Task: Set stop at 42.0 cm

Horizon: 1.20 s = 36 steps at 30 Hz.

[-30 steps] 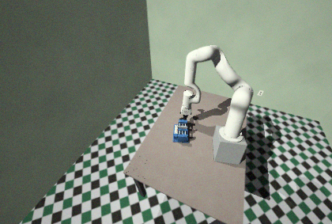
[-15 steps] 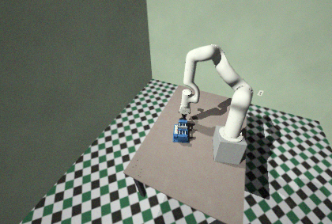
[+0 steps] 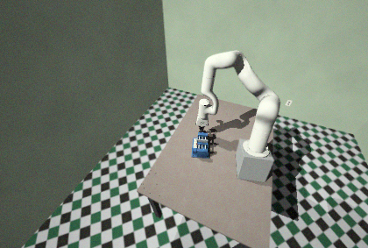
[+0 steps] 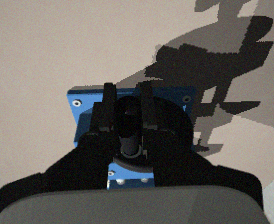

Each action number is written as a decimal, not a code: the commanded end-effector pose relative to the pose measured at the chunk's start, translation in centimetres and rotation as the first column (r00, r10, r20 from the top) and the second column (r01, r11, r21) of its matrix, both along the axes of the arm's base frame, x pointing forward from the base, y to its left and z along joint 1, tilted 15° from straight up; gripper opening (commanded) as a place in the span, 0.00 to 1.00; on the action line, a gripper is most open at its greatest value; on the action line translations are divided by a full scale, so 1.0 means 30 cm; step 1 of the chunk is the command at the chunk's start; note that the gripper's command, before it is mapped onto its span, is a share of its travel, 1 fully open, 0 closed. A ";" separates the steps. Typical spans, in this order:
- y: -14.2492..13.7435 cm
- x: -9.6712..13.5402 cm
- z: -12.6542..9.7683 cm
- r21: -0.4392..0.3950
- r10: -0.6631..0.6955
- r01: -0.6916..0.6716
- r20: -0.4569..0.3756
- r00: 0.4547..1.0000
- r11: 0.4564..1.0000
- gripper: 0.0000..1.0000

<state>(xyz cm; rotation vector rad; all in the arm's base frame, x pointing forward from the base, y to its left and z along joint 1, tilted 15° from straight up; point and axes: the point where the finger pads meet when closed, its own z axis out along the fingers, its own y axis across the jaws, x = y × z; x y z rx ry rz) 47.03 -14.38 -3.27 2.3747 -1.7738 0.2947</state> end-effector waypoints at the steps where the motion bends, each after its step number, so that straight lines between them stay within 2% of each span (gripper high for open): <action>1: 0.001 0.037 -0.034 -0.001 -0.001 0.001 -0.004 1.000 1.000 0.06; 7: -0.009 0.050 -0.085 -0.001 -0.001 0.001 -0.004 1.000 1.000 0.06; 36: -0.045 -0.002 -0.158 -0.001 -0.001 0.001 -0.004 1.000 1.000 0.06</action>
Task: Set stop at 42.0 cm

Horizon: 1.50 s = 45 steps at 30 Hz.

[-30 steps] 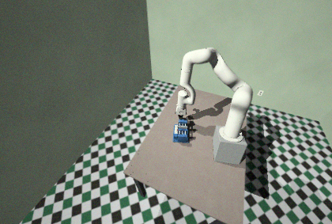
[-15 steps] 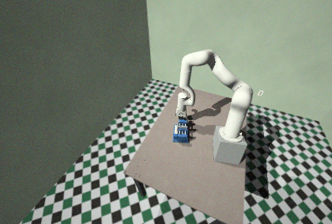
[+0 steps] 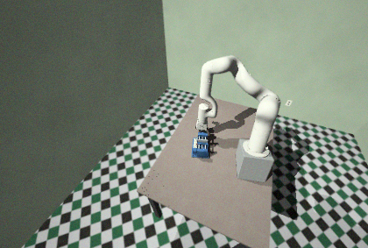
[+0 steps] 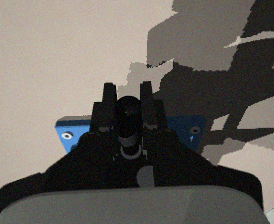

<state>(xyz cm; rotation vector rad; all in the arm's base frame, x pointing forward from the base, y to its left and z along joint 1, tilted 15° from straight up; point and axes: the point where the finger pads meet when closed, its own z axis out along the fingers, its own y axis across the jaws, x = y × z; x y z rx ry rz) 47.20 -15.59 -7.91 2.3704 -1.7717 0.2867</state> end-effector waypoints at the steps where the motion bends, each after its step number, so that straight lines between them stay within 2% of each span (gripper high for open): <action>1: -0.006 -0.011 -0.005 0.000 0.001 -0.001 0.003 1.000 1.000 0.06; 24: -0.025 -0.090 0.008 0.000 0.001 -0.001 0.003 1.000 1.000 0.06; 33: -0.023 -0.126 0.057 0.000 0.001 -0.001 0.003 1.000 1.000 0.06; 45: -0.014 -0.130 0.094 0.000 0.001 -0.001 0.003 1.000 1.000 0.06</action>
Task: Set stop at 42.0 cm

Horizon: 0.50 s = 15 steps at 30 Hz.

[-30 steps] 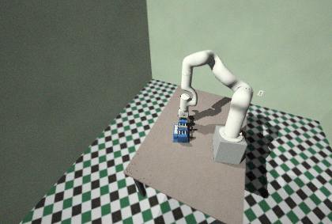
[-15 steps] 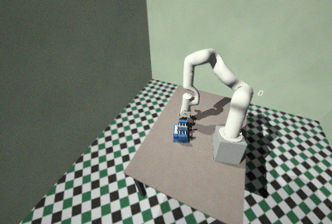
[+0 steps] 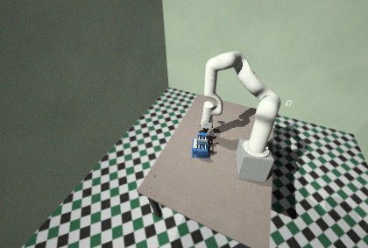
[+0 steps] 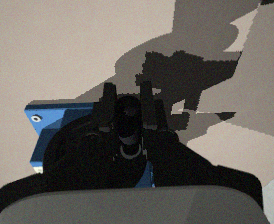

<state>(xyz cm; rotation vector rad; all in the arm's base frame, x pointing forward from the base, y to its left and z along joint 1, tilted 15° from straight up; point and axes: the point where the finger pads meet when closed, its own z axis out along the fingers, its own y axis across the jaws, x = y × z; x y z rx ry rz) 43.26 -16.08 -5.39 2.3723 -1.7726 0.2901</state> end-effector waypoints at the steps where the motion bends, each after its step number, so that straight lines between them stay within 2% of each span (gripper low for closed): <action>1: 0.003 0.002 0.013 0.000 0.000 0.000 0.000 1.000 1.000 0.06; 15: 0.010 0.007 0.032 0.000 0.000 0.000 0.000 1.000 1.000 0.06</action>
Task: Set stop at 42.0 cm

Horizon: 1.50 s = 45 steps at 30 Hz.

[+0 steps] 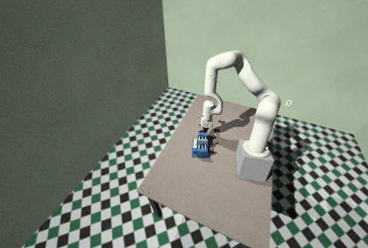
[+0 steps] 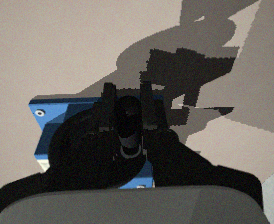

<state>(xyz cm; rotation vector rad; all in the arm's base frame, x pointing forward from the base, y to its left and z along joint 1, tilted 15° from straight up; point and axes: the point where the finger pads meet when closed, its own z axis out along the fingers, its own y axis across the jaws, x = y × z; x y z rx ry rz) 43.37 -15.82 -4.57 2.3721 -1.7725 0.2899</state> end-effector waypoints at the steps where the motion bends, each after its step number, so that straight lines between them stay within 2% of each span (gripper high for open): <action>1: 0.002 0.003 0.006 0.000 0.000 0.000 0.001 1.000 1.000 0.06; 45: 0.008 0.011 0.021 0.000 0.000 0.000 0.001 1.000 1.000 0.06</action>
